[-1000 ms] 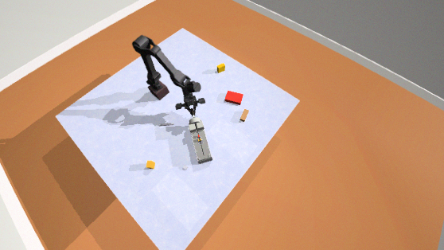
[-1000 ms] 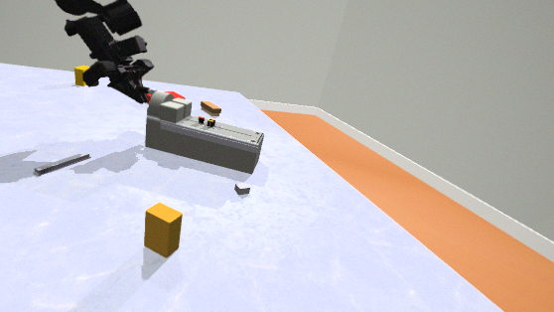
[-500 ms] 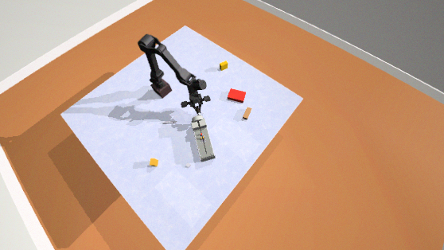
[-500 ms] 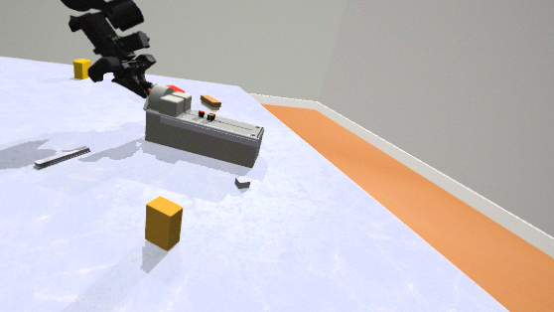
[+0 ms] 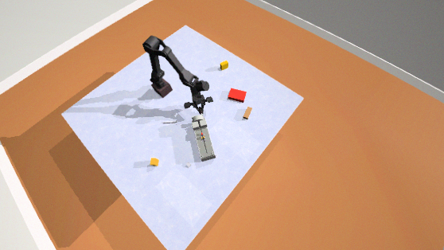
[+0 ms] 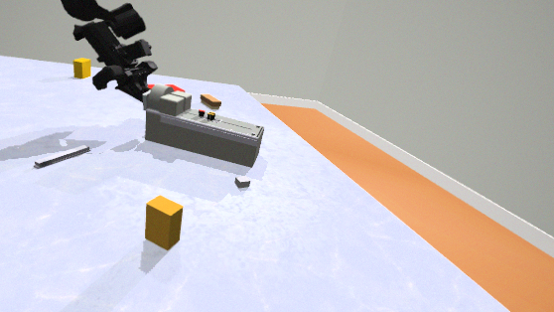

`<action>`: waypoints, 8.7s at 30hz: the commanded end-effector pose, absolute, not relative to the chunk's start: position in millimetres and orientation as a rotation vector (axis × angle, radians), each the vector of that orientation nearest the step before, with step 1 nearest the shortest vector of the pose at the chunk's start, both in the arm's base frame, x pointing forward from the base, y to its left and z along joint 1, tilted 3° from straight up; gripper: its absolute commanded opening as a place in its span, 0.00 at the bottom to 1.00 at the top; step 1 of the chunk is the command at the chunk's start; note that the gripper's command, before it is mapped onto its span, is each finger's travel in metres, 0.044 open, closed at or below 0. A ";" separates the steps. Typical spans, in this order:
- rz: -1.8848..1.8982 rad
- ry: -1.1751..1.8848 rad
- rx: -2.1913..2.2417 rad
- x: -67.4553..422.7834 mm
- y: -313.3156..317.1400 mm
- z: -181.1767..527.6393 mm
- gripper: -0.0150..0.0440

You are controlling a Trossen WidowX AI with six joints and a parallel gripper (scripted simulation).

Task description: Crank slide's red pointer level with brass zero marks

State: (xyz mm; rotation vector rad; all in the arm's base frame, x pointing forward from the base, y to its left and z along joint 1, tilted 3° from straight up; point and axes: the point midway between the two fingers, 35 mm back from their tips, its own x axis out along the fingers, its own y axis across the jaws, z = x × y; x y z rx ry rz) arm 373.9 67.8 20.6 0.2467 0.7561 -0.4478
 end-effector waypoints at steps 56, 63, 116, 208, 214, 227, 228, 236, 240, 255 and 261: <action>-0.445 0.760 0.251 363.0 48.1 -18.2 0.25; -0.445 0.760 0.251 362.2 46.7 -18.6 0.25; -0.446 0.760 0.250 352.8 29.2 -15.0 0.25; -0.220 0.877 0.164 439.6 -40.7 156.6 1.00; -0.171 0.881 0.147 456.0 -57.3 154.7 1.00; -0.171 0.881 0.147 457.5 -54.9 100.5 1.00; -0.171 0.881 0.147 457.5 -54.9 100.5 1.00; -0.171 0.881 0.147 457.5 -54.9 100.5 1.00; -0.171 0.881 0.147 457.5 -54.9 100.5 1.00; -0.227 0.877 0.166 439.3 -41.4 156.5 1.00; -0.308 0.854 0.193 408.7 -16.7 156.3 1.00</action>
